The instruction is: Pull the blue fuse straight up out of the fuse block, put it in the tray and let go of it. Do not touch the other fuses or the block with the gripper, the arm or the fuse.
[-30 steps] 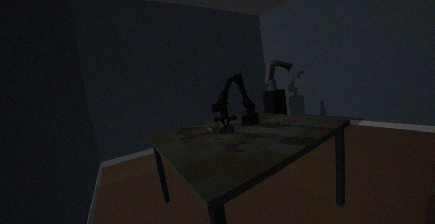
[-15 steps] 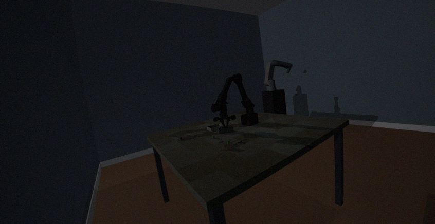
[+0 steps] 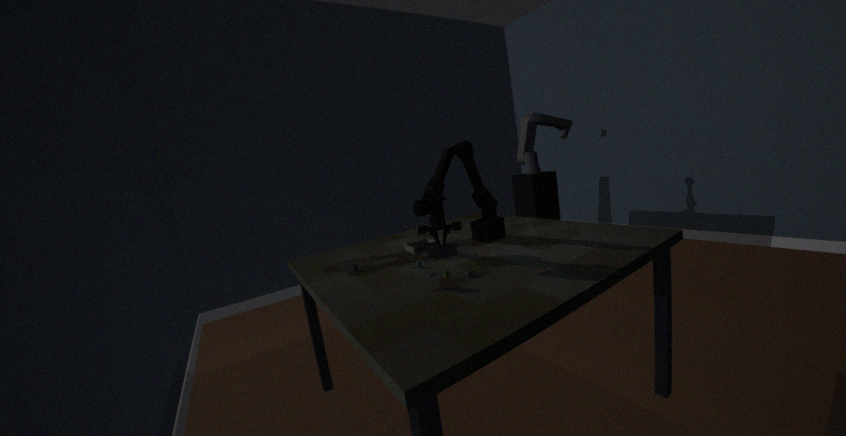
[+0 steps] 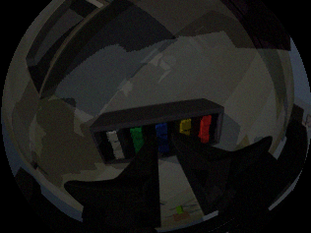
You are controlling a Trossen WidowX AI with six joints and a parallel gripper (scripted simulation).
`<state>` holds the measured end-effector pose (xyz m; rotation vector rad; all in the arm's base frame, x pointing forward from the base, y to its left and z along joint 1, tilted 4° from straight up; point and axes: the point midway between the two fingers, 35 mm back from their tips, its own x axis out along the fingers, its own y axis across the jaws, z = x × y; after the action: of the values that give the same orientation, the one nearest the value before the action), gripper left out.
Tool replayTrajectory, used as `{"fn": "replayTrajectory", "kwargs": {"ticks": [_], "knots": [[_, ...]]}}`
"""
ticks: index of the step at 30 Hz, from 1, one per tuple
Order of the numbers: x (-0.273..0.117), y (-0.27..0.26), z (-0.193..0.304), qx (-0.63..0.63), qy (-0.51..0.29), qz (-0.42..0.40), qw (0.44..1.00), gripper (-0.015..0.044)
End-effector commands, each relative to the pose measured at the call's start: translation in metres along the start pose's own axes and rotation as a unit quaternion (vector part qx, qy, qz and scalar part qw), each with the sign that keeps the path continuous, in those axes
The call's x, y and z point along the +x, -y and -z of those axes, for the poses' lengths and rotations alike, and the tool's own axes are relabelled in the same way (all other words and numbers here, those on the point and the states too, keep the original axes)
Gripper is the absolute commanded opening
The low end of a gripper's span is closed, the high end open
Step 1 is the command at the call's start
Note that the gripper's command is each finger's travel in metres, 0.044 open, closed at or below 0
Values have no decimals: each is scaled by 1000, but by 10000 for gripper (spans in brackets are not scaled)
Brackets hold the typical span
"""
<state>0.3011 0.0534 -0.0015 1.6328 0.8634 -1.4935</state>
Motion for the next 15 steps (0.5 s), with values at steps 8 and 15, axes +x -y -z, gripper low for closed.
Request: {"fn": "replayTrajectory", "kwargs": {"ticks": [8, 15], "knots": [[1, 0, -1, 0, 3, -1, 1000, 74], [0, 0, 0, 0, 0, 0, 1000, 54]]}}
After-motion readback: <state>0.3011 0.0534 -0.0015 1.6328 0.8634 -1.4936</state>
